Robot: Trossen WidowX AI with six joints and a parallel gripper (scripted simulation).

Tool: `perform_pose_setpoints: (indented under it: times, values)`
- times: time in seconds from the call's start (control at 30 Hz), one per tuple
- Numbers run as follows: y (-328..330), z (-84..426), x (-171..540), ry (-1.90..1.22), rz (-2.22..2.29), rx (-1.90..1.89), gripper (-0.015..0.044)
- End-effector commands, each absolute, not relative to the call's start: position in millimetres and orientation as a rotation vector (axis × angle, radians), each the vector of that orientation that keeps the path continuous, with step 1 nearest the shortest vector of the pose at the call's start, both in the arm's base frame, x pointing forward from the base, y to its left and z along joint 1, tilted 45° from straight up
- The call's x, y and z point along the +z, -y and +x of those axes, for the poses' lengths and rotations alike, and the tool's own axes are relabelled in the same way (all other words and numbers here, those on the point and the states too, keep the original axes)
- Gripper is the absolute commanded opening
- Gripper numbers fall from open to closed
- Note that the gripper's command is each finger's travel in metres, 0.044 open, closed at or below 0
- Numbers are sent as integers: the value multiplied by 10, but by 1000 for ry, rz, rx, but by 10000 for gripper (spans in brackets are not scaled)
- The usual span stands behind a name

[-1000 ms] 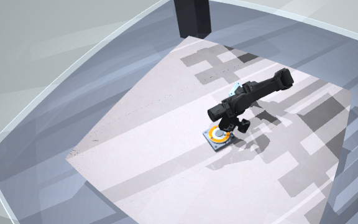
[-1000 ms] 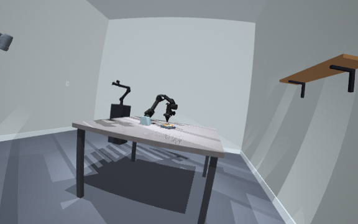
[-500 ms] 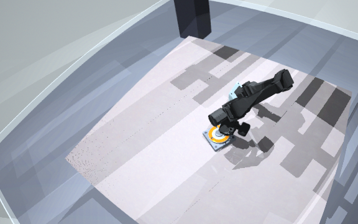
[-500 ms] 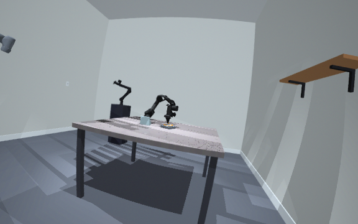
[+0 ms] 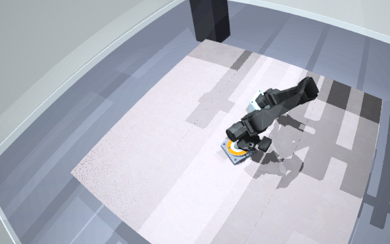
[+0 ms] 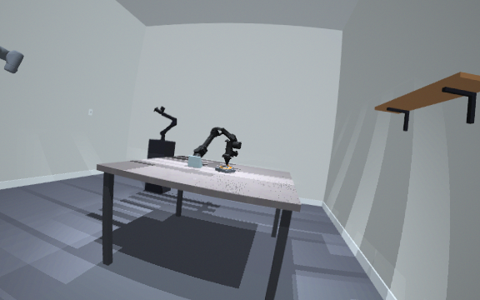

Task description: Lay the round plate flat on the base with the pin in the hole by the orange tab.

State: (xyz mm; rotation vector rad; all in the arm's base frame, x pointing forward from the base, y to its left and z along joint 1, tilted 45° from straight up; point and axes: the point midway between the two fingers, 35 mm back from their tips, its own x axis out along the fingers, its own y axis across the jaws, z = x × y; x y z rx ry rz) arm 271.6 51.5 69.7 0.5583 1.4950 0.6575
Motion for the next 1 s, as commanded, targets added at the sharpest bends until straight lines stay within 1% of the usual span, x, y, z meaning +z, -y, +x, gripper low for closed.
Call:
perform_pose_setpoints:
  times: [0.0,0.53,0.87,0.97]
  values:
    - [-525,2768,705,-1491,563,660,0]
    - [-518,2860,702,-1490,562,660,0]
    - [-216,2863,1012,-1491,561,658,0]
    - [-251,2866,981,-1489,569,658,0]
